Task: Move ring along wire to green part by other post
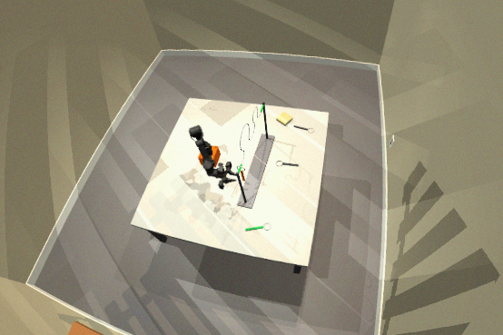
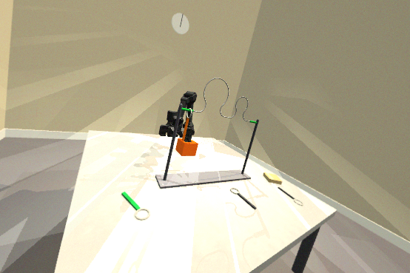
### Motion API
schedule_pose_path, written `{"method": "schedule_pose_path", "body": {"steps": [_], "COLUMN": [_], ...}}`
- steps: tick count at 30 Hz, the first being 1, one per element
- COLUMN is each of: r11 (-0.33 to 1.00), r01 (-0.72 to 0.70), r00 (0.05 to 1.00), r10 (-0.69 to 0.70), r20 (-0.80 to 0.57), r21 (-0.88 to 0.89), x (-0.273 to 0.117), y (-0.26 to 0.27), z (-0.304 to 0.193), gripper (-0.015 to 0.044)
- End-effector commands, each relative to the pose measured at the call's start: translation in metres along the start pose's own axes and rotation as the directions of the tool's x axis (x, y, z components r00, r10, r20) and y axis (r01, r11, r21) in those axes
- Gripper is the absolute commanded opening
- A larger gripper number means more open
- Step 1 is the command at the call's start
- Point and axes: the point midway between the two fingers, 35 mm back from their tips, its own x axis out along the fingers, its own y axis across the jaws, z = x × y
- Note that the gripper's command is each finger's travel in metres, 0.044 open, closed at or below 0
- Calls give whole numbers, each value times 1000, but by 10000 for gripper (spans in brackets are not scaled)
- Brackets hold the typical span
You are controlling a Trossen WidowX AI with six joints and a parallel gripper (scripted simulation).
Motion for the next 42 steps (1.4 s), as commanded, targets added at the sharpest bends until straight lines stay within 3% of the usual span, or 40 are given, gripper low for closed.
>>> {"method": "schedule_pose_path", "body": {"steps": [1, 42], "r11": [1000, 1000], "r01": [3, 3], "r00": [1000, 1000], "r10": [-3, -3], "r20": [5, 11], "r21": [-3, -4], "x": [5, 70], "y": [-2, -2], "z": [4, 7], "gripper": [160, 160]}}
